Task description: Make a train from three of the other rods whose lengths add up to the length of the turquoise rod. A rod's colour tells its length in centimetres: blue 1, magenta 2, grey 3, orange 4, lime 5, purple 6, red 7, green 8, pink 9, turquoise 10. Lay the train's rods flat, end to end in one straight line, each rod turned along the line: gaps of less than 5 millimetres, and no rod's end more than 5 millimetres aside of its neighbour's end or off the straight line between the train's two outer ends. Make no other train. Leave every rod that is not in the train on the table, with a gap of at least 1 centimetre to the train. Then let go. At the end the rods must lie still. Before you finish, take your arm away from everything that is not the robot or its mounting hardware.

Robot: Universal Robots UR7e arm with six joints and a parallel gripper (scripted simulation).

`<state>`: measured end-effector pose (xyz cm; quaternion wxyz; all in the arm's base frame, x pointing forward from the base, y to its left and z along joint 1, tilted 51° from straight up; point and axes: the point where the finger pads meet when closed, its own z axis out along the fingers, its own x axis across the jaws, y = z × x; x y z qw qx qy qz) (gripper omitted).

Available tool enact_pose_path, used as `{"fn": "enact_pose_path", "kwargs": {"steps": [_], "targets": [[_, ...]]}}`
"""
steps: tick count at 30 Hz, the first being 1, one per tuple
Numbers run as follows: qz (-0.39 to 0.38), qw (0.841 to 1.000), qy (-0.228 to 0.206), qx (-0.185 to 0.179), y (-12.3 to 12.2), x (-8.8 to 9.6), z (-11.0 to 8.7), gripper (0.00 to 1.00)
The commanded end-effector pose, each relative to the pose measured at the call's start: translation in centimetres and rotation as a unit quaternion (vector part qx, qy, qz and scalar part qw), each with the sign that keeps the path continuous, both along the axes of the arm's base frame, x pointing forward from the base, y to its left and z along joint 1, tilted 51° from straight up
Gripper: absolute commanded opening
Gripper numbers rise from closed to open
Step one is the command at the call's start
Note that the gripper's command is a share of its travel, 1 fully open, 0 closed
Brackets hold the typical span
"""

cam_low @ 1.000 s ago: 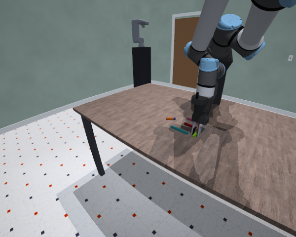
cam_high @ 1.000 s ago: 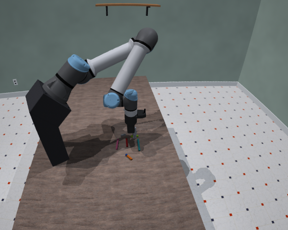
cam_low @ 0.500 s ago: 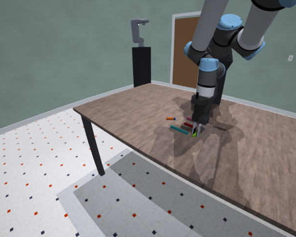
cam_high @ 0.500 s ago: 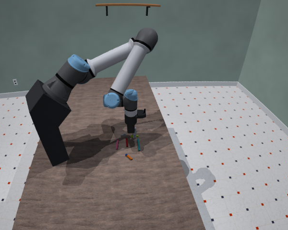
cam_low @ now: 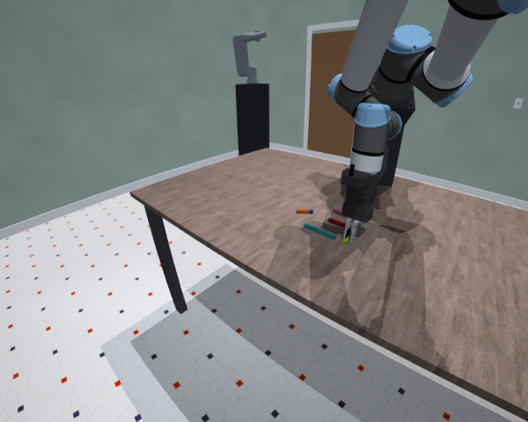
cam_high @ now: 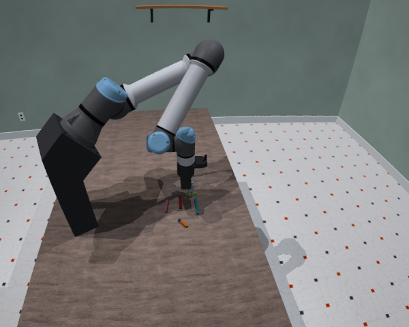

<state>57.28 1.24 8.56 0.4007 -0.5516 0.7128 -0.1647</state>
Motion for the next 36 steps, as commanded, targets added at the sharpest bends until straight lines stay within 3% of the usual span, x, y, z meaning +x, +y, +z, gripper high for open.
{"fn": "enact_pose_path", "kwargs": {"steps": [1,26,36], "targets": [[0.000,1.000,0.000,0.000,0.0,0.0,0.0,0.24],[0.000,1.000,0.000,0.000,-0.1,-0.3,0.3,0.24],[0.000,1.000,0.000,0.000,-0.5,-2.0,1.7,0.24]]}}
